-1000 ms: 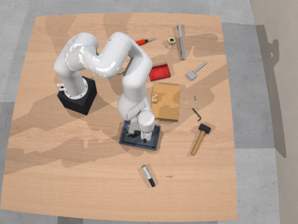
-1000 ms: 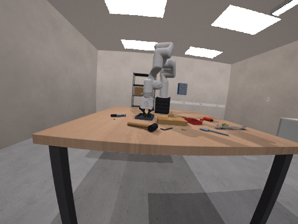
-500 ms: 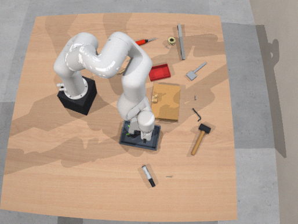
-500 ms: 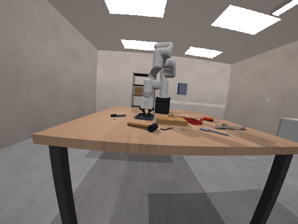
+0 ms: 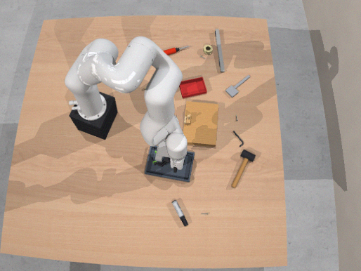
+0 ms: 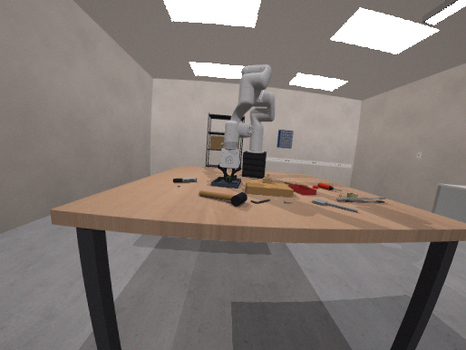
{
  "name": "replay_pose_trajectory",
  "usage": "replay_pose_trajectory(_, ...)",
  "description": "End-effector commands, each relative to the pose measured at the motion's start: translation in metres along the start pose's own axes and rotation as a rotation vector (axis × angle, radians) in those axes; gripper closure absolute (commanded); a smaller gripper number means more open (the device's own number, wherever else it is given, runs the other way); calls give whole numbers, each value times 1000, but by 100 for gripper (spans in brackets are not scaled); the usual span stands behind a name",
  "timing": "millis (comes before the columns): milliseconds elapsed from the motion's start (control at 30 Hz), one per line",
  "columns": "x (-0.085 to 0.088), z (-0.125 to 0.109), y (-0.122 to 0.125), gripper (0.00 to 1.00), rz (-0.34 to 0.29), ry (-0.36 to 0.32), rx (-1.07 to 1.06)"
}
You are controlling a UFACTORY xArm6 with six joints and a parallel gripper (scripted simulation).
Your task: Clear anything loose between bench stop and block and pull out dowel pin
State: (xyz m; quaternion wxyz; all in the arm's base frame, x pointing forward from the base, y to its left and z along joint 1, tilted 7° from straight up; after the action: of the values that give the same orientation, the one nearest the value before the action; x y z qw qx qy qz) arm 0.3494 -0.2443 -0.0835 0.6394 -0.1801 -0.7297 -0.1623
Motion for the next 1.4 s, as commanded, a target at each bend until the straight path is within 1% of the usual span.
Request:
replay_pose_trajectory(0, 10, -2, 0, 73, 4, 0, 0)
replay_pose_trajectory(200, 23, -2, 0, 73, 4, 0, 0)
replay_pose_trajectory(267, 23, -2, 0, 73, 4, 0, 0)
replay_pose_trajectory(567, 56, -2, 0, 73, 4, 0, 0)
replay_pose_trajectory(767, 71, -2, 0, 73, 4, 0, 0)
replay_pose_trajectory(1033, 77, -2, 0, 73, 4, 0, 0)
replay_pose_trajectory(1367, 78, -2, 0, 73, 4, 0, 0)
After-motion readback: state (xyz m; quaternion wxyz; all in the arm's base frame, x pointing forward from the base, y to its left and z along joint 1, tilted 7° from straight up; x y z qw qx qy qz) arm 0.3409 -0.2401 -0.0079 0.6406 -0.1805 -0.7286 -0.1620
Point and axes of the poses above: the point where the finger pads meet when closed, its own x axis back along the fingers, its own y axis across the jaws, z = x × y, the point moved 1 cm from there along x, back along the fingers, and after that the axes turned 11 degrees about -x, right-handed, at the moved point
